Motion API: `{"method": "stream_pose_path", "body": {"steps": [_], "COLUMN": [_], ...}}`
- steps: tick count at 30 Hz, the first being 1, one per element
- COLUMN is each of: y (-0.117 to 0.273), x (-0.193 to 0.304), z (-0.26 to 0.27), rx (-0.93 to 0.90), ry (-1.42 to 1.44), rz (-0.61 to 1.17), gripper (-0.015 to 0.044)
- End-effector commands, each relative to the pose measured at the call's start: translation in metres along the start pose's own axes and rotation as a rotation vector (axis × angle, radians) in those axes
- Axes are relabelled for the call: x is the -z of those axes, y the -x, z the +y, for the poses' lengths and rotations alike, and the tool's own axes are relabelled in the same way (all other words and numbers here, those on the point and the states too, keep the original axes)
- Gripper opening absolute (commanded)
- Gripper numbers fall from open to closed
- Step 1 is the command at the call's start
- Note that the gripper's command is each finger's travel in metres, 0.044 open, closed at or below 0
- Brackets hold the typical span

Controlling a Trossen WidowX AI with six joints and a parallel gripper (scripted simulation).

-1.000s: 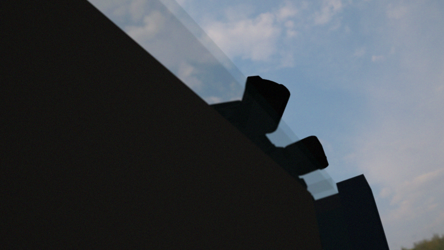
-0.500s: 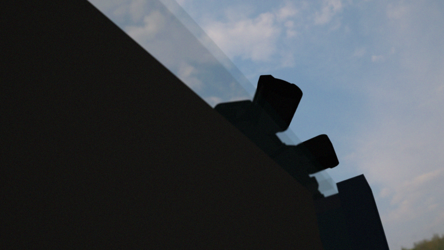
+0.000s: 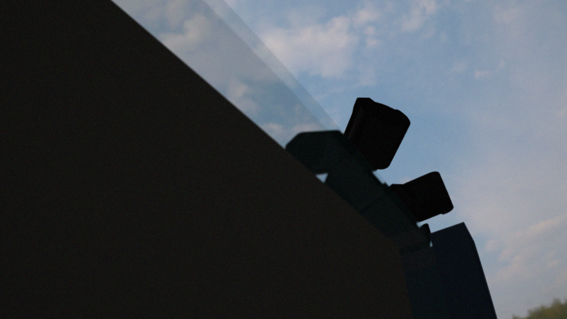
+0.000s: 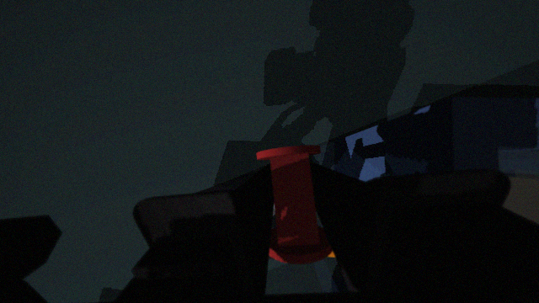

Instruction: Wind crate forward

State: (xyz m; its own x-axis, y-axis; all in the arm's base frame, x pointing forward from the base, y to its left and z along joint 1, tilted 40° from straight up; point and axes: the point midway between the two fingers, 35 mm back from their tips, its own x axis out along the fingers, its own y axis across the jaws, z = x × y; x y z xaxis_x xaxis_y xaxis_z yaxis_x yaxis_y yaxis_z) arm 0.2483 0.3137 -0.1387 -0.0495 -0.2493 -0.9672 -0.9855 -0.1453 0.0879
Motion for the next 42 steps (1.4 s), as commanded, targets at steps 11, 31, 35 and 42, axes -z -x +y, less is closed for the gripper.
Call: {"method": "stream_pose_path", "body": {"steps": [11,31,35,42], "y": [-0.008,-0.012,-0.012,-0.013], "x": [-0.020,-0.030,-0.031,-0.034], "z": [0.024,0.044,0.046,0.055], "rx": [-0.023,-0.024,-0.025,-0.025], "ry": [0.017,0.018,0.018,0.018], "rz": [-0.017,-0.019,-0.019,-0.019], "gripper": [0.0000,0.0000,0.0000,0.0000]}}
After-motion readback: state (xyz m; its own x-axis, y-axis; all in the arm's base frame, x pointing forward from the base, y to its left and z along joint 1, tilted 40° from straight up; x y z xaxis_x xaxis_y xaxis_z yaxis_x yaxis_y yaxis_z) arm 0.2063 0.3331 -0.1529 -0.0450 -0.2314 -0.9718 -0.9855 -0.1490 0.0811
